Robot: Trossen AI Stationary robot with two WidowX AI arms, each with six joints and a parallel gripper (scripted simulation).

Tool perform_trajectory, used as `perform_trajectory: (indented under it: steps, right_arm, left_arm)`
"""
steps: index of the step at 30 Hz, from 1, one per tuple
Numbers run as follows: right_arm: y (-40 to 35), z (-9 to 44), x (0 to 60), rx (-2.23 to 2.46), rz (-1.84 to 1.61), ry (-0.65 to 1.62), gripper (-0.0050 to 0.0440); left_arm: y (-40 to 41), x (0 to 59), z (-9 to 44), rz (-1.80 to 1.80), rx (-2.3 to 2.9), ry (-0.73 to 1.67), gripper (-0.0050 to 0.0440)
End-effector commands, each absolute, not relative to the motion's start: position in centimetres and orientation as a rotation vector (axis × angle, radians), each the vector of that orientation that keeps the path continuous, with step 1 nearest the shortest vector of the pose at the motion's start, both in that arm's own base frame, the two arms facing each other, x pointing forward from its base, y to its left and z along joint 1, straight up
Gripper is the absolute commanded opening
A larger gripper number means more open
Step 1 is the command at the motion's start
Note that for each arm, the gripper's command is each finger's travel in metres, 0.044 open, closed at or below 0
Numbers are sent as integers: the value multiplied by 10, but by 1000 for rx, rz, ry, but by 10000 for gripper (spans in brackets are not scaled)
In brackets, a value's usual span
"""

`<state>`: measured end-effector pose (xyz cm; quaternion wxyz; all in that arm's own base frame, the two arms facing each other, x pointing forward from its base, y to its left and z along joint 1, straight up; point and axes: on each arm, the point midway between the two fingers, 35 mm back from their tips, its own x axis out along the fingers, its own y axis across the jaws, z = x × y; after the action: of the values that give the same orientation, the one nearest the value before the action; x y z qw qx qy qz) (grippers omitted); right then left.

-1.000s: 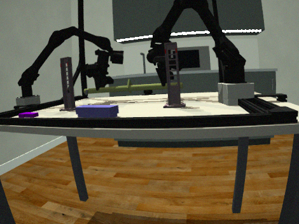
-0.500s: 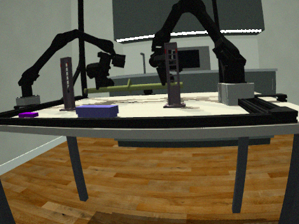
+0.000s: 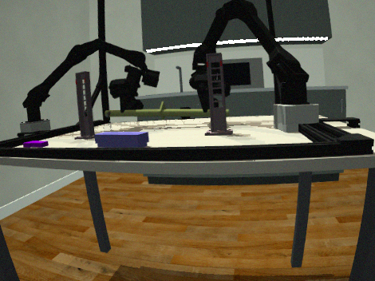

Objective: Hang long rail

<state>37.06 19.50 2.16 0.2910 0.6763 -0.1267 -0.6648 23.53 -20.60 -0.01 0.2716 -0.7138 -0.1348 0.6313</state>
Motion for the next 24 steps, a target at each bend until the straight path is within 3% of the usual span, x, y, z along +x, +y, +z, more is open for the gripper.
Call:
perform_trajectory:
  steps: [1, 16, 24]
  right_arm:
    - [194, 22, 373, 1774, -1794, -332, 0]
    - [194, 22, 373, 1745, -1819, -321, 0]
    - [194, 22, 373, 1745, -1819, -321, 0]
  left_arm:
    - [-205, 234, -9, 1679, -1951, -369, 0]
    - [-205, 235, -19, 1661, -1986, -369, 0]
    - [-205, 235, -19, 1661, -1986, -369, 192]
